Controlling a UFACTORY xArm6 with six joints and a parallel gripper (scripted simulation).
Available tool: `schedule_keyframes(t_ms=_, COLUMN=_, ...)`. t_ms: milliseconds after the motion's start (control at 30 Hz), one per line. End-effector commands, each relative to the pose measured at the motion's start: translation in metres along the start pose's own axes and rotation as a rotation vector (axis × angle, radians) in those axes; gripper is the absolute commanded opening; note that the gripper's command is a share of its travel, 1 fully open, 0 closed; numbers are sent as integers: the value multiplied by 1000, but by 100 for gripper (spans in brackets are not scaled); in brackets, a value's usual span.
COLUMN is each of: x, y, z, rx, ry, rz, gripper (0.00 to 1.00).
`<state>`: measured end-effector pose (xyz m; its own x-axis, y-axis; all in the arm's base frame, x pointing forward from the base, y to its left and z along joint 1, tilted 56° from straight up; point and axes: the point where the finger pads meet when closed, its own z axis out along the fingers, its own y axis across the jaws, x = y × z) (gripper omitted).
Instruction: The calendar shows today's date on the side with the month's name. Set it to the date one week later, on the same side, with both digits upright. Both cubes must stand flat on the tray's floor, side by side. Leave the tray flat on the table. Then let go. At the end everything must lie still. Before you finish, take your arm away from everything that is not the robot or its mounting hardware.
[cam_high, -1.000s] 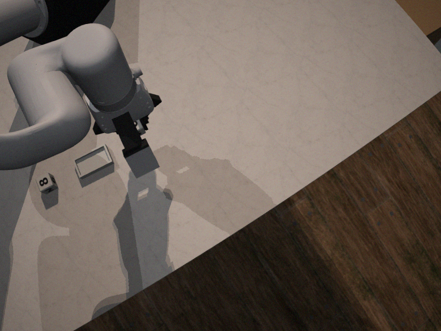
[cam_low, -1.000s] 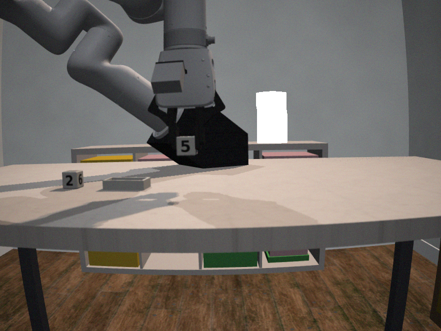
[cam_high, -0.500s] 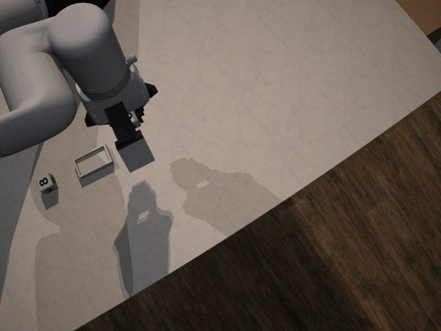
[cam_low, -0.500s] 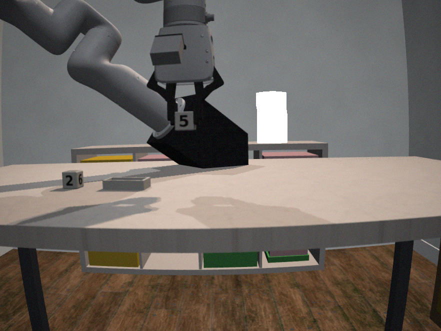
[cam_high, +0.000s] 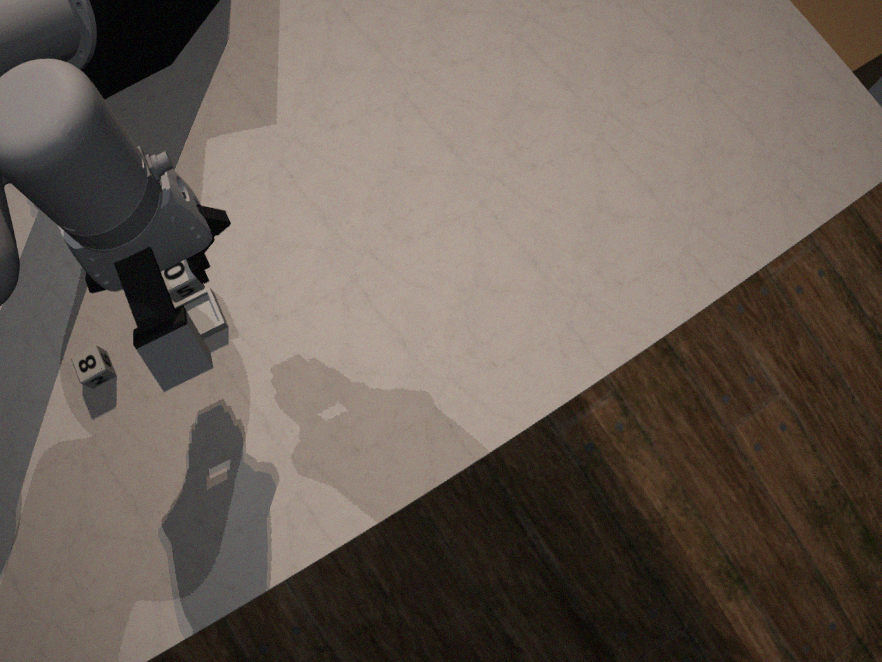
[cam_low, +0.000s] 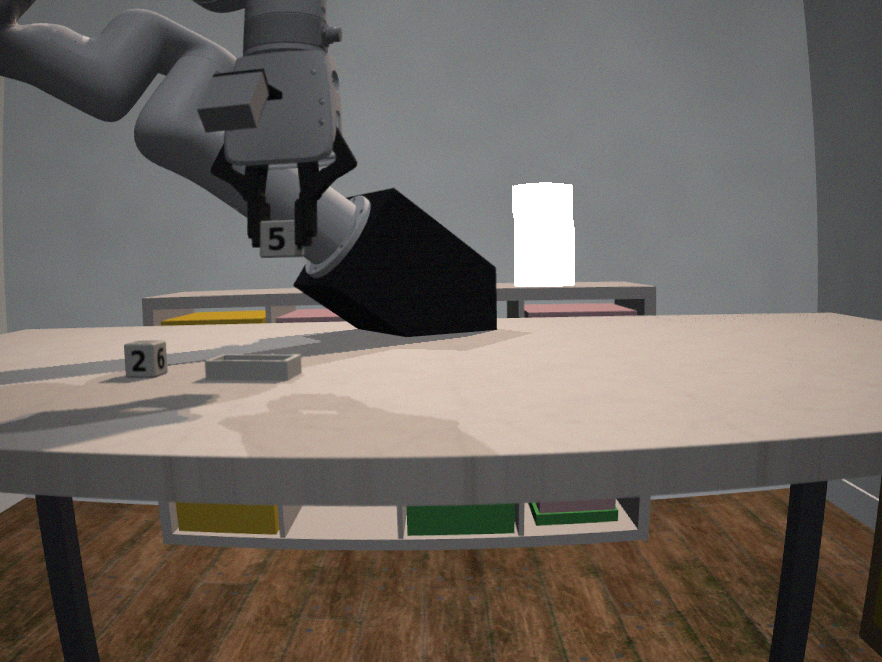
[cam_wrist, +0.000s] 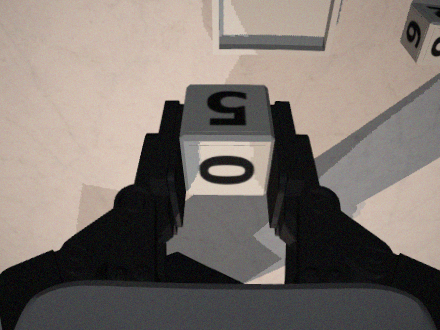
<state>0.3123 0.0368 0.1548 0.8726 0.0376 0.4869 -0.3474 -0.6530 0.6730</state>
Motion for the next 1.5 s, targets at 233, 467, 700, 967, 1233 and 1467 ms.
schedule_keyframes(t_ms=233, x=0, y=13, z=-6, rx=13, ry=3, rz=-2, gripper=29)
schedule_keyframes(t_ms=467, x=0, y=13, z=-3, rx=13, ry=3, rz=-1, gripper=29)
schedule_keyframes(t_ms=700, x=0, y=13, z=8, rx=13, ry=3, rz=-2, gripper=29)
schedule_keyframes(t_ms=967, x=0, y=13, z=30, rx=13, ry=3, rz=-2, gripper=29)
schedule_keyframes(t_ms=1233, x=0, y=13, z=52, rx=13, ry=3, rz=-2, gripper=29)
schedule_keyframes(t_ms=1467, x=1, y=13, z=57, rx=13, ry=3, rz=-2, gripper=29)
